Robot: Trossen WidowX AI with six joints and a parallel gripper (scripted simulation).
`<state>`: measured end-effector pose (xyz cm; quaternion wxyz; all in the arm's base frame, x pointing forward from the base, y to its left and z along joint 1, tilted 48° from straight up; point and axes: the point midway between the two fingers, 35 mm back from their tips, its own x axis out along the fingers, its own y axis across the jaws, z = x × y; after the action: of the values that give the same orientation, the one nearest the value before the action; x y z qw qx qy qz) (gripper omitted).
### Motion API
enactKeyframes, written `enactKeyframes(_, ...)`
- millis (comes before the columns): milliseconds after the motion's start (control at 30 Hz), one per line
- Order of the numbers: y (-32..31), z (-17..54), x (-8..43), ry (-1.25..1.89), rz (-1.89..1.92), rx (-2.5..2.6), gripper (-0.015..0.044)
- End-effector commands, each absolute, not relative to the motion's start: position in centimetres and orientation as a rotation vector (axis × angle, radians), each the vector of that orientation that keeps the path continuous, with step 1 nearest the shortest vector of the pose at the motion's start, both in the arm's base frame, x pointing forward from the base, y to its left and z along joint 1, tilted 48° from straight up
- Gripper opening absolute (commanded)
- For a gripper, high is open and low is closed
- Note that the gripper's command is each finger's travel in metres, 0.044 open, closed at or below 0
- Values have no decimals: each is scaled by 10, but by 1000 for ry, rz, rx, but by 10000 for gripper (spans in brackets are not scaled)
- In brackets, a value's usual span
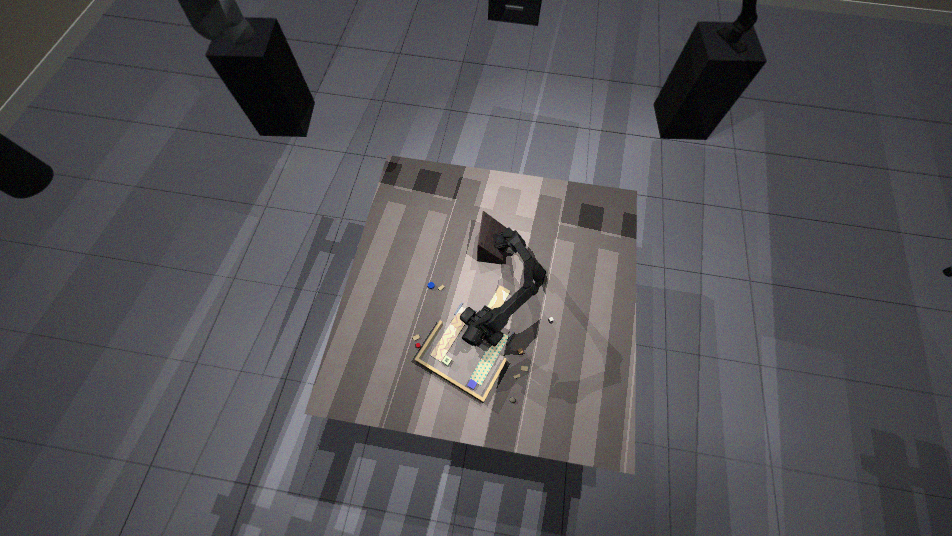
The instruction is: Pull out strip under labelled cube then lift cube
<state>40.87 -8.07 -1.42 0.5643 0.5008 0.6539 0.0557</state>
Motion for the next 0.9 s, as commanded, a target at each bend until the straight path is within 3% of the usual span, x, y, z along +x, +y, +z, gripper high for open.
enactKeyframes(0, -74, -20, 410, 1541, 133, 1183, 250)
enactKeyframes(500, -61, -31, 411, 1541, 134, 1184, 250)
enactKeyframes(633, -63, -30, 411, 1541, 134, 1179, 145)
enactKeyframes(867, -63, -30, 411, 1541, 134, 1179, 98)
